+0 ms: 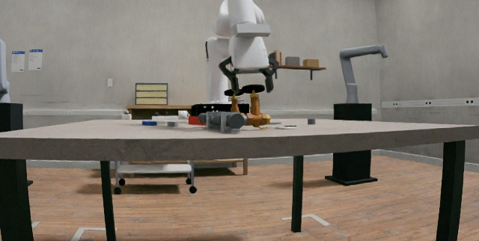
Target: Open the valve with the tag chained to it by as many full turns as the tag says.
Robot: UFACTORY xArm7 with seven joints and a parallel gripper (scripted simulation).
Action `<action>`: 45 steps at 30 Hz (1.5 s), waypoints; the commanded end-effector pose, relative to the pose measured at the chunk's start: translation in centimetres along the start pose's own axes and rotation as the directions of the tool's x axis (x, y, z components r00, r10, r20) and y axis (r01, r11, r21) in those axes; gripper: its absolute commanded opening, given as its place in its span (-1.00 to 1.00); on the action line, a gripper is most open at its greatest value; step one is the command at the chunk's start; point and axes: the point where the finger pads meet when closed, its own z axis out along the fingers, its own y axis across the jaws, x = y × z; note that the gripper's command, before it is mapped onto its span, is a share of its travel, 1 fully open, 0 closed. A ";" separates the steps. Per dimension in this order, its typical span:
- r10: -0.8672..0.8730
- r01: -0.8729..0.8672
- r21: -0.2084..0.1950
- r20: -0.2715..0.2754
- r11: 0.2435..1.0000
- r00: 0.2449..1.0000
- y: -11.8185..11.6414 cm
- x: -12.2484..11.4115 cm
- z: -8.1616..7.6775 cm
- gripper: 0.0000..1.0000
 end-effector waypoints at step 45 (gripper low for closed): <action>0.993 -0.994 -0.042 -0.053 0.101 0.103 0.0 0.2 -0.2 -1.00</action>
